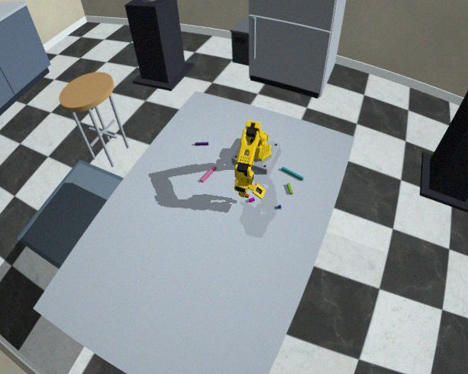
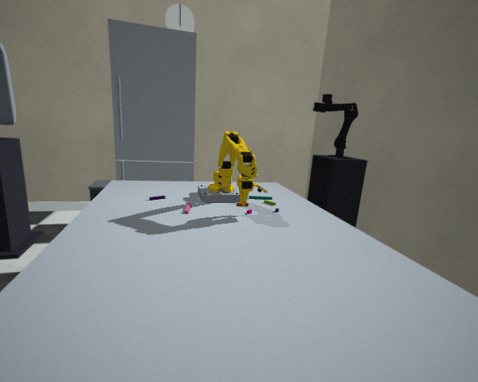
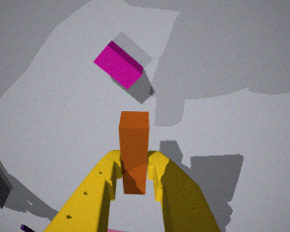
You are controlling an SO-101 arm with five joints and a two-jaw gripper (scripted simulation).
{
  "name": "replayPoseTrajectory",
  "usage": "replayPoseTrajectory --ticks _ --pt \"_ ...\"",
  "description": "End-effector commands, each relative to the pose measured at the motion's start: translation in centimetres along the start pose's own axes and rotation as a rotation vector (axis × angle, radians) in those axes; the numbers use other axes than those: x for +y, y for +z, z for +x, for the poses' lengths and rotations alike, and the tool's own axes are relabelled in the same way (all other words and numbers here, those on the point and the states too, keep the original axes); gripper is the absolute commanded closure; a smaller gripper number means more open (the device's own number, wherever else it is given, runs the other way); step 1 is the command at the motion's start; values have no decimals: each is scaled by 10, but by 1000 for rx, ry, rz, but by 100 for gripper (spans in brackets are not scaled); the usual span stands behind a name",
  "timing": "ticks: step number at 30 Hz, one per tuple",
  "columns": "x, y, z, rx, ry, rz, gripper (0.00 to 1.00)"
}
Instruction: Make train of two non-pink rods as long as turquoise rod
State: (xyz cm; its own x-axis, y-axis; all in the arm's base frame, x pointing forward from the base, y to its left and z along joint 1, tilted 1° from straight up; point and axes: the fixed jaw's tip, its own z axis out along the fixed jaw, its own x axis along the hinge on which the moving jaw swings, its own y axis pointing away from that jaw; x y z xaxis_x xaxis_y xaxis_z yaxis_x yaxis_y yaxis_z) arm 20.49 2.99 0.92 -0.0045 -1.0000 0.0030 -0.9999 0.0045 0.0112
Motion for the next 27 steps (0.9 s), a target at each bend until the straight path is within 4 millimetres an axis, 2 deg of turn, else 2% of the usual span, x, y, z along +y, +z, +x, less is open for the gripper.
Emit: replayPoseTrajectory --ticks 1,3,5,11,16,20,27 --pt "-7 2 32 -3 34 -4 100" --pt "-7 3 47 -4 52 -3 100" --pt "-7 3 47 -4 52 -3 100" --pt "-3 4 85 -6 99 -3 100" --pt "3 5 107 -8 125 -2 100" --pt "6 5 117 -8 137 -2 100" --pt "8 5 121 -8 143 -2 100"
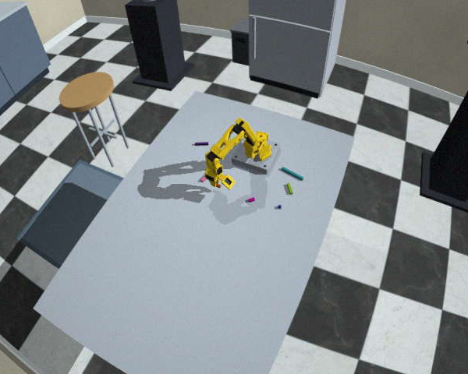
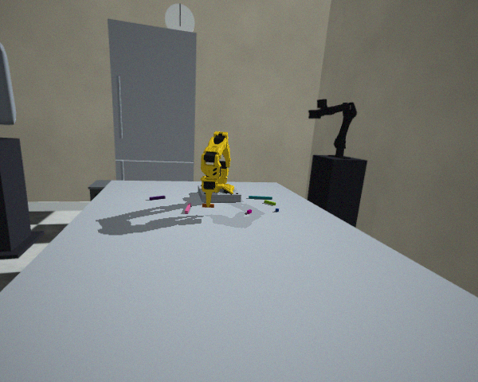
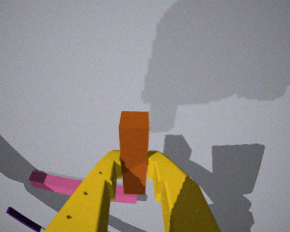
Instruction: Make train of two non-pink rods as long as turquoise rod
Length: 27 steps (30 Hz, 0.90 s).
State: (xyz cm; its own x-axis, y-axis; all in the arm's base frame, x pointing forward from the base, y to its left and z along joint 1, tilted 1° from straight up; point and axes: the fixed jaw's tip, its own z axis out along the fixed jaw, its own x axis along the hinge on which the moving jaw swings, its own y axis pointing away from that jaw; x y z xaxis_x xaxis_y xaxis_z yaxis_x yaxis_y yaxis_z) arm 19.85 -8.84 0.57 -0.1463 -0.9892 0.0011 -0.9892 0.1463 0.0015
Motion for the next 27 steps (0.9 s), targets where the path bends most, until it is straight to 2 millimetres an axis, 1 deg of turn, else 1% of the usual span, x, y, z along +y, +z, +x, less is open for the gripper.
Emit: replayPoseTrajectory --ticks 1,20,21,27 --pt "1 1 3 -5 1 -12 100" --pt "1 1 3 -5 1 -12 100" --pt "-1 -2 7 -1 -1 1 100" --pt "-1 -2 7 -1 -1 1 100"
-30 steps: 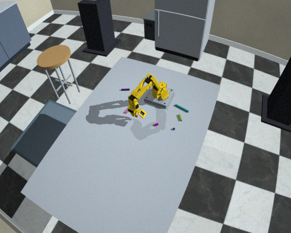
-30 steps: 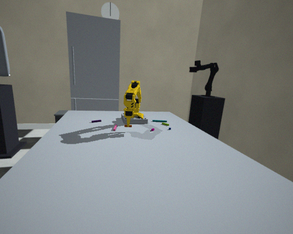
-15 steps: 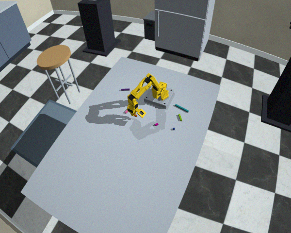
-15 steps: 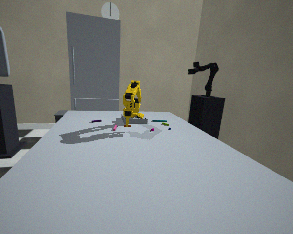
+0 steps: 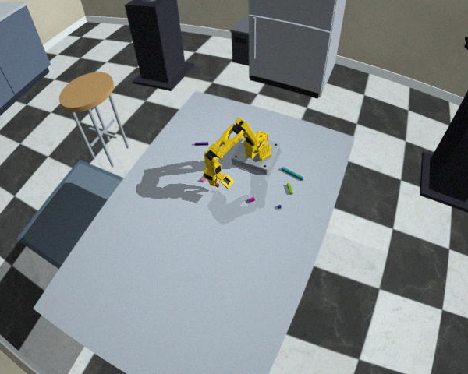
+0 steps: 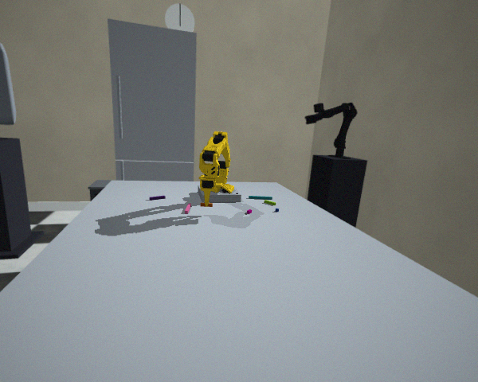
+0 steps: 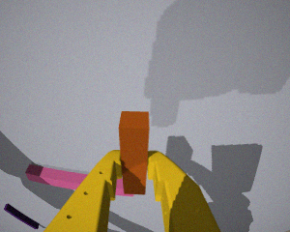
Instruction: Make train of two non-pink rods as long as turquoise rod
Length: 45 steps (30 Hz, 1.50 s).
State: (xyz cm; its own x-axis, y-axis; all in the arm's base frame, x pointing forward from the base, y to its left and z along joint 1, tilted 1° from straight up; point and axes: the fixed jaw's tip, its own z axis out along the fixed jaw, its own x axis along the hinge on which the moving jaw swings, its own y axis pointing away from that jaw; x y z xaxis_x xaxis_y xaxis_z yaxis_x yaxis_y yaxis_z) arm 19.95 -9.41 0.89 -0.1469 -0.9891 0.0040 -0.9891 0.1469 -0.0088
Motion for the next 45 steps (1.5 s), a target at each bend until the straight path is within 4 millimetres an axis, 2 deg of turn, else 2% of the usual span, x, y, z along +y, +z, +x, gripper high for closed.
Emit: replayPoseTrajectory --ticks 1,19,45 --pt "1 1 1 -4 -1 -9 100" --pt "1 3 1 -4 -1 -9 100" --pt "5 25 0 -8 -1 -22 100"
